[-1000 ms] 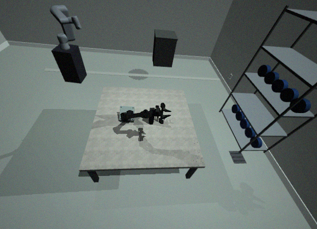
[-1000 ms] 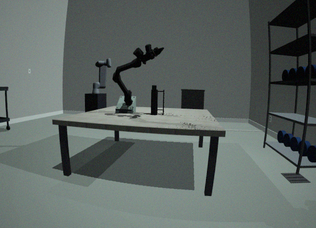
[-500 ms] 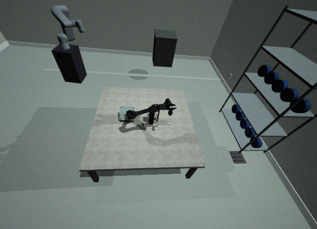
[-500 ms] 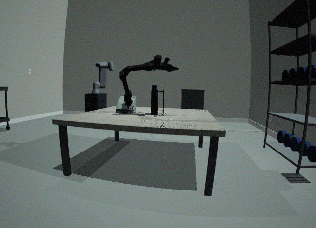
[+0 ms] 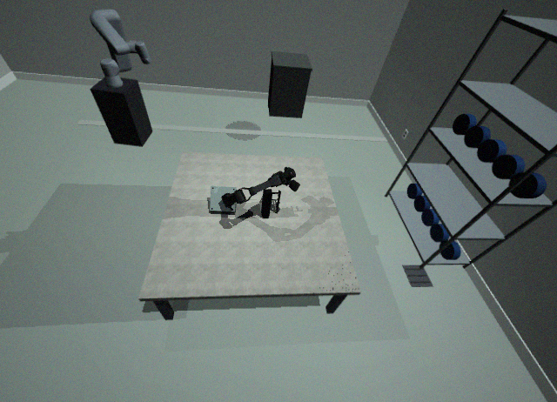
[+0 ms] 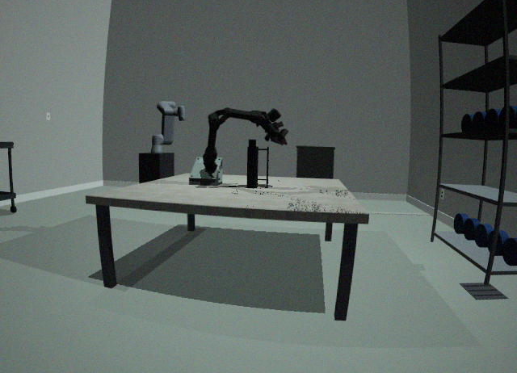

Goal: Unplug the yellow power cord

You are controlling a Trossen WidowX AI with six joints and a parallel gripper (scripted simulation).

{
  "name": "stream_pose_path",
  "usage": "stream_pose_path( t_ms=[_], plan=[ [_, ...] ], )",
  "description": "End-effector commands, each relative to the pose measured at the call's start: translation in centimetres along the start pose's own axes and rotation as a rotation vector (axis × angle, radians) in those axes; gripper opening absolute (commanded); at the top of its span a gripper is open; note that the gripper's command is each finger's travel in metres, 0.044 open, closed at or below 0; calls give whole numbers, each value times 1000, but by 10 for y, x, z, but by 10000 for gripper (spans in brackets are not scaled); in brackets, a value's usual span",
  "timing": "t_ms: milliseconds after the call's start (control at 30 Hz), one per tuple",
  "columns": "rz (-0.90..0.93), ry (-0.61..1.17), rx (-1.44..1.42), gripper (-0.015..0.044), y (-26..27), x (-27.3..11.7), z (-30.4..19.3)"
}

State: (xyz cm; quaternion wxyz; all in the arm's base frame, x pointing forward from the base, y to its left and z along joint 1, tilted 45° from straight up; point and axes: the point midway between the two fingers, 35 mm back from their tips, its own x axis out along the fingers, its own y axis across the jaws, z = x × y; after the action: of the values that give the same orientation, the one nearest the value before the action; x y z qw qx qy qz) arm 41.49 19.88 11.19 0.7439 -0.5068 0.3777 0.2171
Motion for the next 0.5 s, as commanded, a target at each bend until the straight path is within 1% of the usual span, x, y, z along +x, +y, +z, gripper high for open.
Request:
stream_pose_path(
  t_ms=[0, 167, 367, 467],
  plan=[
    [120, 193, -185, 160, 57, 26, -35],
    [265, 422, -436, 160, 116, 38, -84],
    [447, 711, -791, 160, 170, 29, -151],
    [470, 748, -839, 160, 175, 26, -159]
  ],
)
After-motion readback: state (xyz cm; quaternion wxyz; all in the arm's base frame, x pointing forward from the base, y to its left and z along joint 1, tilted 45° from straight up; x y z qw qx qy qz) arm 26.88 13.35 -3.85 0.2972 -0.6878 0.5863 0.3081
